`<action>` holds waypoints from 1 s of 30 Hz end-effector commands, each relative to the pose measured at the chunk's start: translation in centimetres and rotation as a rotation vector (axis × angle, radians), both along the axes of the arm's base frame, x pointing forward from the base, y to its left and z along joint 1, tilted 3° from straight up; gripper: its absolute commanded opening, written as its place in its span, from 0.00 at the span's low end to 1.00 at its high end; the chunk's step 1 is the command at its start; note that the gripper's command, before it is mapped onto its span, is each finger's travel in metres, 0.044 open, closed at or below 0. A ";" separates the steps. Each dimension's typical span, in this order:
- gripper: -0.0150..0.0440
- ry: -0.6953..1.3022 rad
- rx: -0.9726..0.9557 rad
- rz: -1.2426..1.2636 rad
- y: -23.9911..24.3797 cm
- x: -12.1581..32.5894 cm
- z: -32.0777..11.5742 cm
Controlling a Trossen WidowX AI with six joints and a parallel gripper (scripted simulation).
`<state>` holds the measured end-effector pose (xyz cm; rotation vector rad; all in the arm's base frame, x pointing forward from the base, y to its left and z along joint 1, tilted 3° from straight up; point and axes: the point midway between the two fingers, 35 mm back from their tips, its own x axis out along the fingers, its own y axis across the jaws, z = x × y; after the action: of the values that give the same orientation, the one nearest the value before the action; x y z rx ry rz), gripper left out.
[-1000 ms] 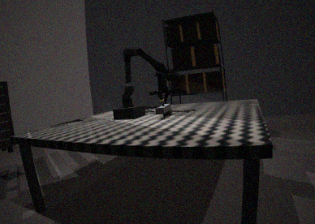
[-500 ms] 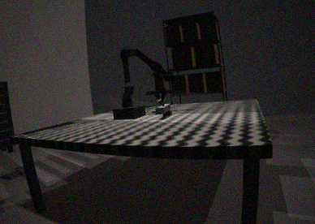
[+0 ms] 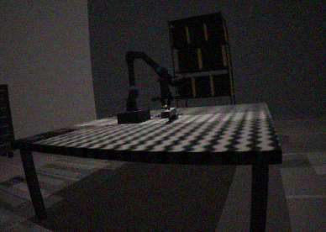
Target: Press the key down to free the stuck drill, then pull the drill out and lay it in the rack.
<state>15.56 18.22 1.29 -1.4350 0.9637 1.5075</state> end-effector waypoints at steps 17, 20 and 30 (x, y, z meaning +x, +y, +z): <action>0.25 0.013 -0.008 -0.005 0.0 -0.1 -2.0; 0.25 0.013 -0.008 -0.005 0.1 -0.1 -2.3; 0.25 0.013 -0.008 -0.005 0.0 -0.2 -3.1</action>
<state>15.54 18.37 -1.15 -1.4327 0.9683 1.5086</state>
